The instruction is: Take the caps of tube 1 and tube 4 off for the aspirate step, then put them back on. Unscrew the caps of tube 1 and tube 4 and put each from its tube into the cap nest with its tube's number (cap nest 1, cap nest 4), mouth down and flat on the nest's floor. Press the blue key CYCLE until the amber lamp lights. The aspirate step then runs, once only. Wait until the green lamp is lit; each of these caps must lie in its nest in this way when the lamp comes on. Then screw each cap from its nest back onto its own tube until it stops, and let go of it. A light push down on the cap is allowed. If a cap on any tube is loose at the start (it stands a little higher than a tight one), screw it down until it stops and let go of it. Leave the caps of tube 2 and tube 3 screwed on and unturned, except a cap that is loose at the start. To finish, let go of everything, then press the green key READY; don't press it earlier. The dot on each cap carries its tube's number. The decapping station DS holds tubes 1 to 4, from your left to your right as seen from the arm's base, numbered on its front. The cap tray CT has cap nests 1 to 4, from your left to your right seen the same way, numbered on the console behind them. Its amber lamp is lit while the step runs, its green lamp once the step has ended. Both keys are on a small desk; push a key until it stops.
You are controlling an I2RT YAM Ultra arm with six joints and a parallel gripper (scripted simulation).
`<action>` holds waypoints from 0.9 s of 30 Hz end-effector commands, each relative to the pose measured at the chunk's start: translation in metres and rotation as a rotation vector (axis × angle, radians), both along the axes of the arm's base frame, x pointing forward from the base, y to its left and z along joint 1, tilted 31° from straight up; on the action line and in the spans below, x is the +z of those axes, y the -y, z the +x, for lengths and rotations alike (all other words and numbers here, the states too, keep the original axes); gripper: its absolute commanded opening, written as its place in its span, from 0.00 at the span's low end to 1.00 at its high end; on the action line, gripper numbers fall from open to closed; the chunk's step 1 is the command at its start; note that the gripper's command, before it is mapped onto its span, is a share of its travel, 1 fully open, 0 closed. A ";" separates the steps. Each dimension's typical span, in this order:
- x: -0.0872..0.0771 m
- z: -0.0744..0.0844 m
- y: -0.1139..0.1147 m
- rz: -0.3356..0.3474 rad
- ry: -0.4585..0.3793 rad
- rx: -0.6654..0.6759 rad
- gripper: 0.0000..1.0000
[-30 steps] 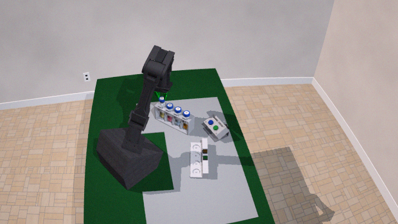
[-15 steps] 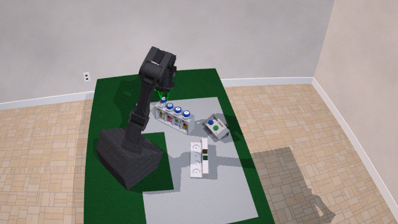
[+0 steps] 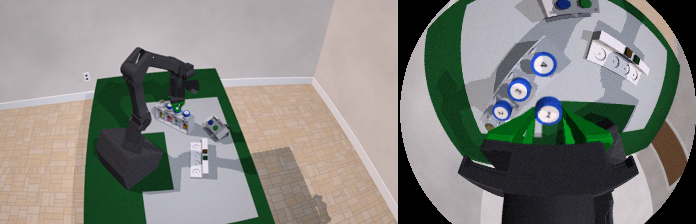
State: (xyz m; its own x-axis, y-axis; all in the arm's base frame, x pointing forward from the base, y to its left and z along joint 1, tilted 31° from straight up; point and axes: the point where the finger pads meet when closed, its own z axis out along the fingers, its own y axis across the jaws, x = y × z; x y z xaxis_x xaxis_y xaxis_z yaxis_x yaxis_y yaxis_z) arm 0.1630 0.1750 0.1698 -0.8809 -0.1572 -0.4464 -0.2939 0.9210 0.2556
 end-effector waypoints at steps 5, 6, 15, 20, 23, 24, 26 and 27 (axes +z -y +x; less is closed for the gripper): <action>0.002 0.015 0.016 0.124 -0.113 -0.171 0.00; 0.001 0.020 0.022 0.124 -0.112 -0.171 0.00; -0.004 0.072 0.076 0.121 -0.111 -0.172 0.00; -0.007 0.101 0.107 0.120 -0.110 -0.172 0.00; -0.007 0.107 0.113 0.119 -0.110 -0.172 0.00; -0.007 0.107 0.113 0.119 -0.110 -0.172 0.00; -0.007 0.107 0.113 0.119 -0.110 -0.172 0.00; -0.007 0.107 0.113 0.119 -0.110 -0.172 0.00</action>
State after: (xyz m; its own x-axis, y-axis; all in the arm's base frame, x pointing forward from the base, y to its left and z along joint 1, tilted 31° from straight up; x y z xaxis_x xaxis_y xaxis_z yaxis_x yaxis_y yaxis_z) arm 0.2686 0.0604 0.1569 -0.9422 0.0793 -0.3256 -0.0560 0.9207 0.3863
